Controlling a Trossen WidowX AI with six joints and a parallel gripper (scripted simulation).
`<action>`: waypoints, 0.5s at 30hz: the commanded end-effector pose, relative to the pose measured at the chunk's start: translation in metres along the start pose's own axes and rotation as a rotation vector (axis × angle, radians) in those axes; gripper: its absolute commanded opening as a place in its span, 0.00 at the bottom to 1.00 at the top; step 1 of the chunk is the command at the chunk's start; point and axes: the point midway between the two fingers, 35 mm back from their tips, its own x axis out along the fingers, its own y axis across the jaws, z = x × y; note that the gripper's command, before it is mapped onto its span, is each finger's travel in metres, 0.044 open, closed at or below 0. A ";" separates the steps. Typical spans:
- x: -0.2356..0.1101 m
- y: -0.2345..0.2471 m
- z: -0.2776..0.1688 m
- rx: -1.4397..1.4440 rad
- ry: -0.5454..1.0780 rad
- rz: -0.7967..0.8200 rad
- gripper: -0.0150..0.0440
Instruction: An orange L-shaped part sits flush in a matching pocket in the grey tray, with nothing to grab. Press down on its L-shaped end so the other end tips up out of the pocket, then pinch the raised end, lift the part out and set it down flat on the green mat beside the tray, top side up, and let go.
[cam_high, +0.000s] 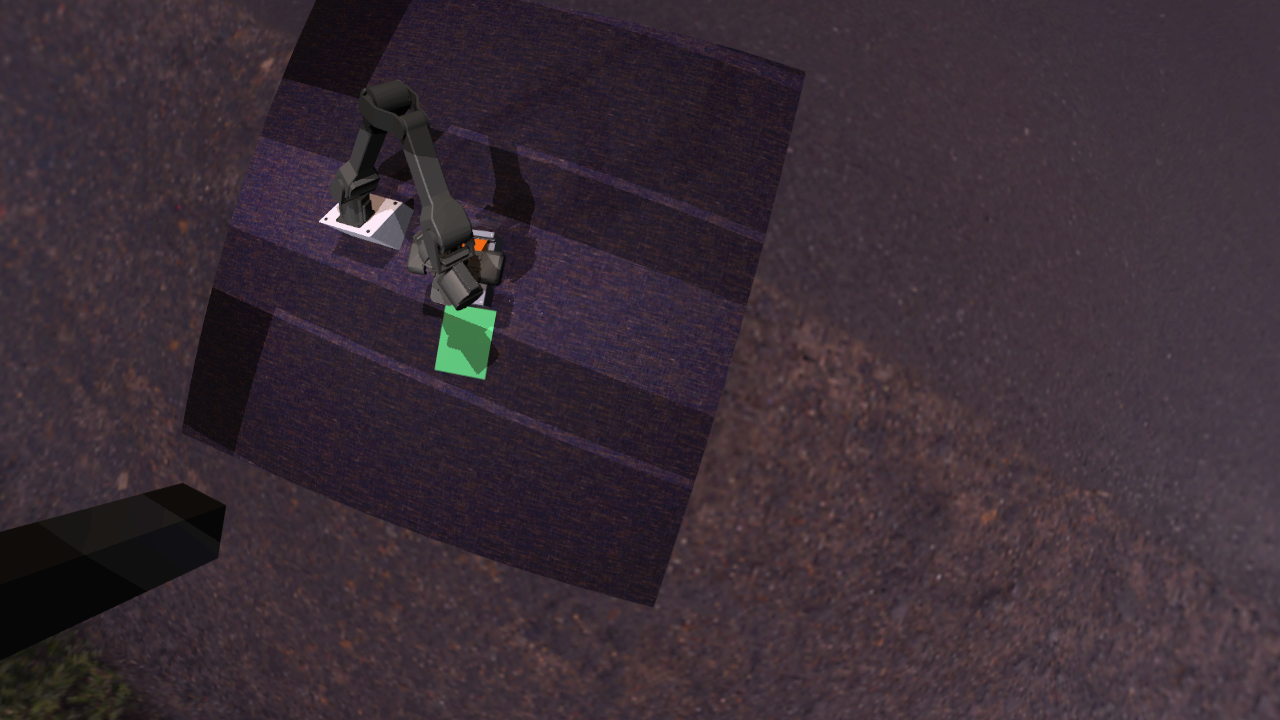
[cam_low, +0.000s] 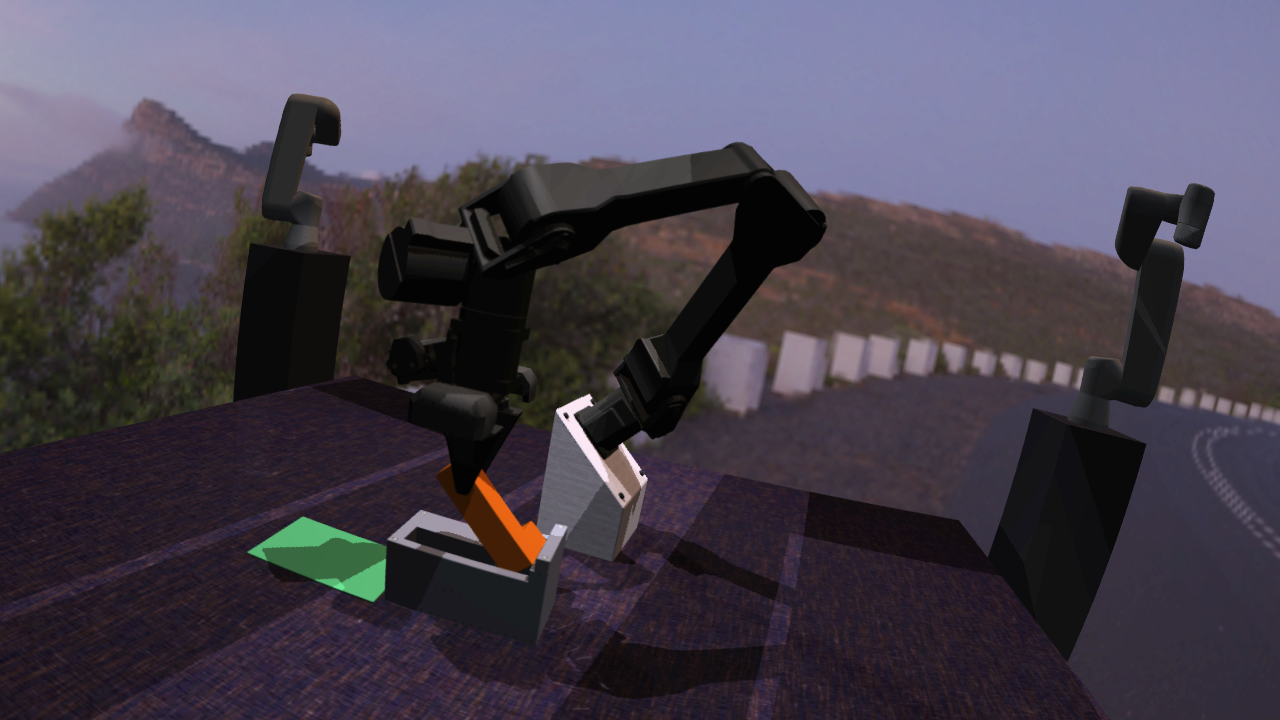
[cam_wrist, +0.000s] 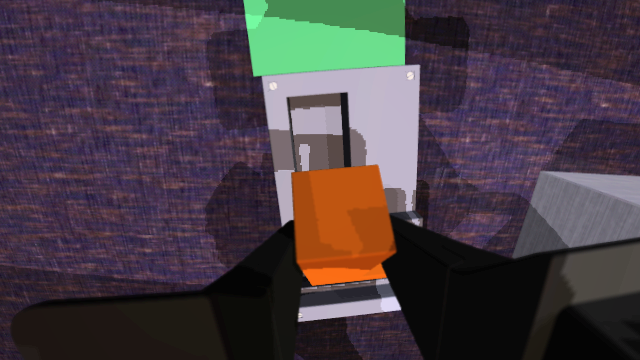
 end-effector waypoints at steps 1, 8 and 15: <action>-0.008 0.001 0.001 -0.001 -0.003 0.004 0.25; -0.019 0.001 0.001 -0.001 -0.003 0.004 0.25; -0.030 0.000 0.001 -0.001 -0.003 0.004 0.25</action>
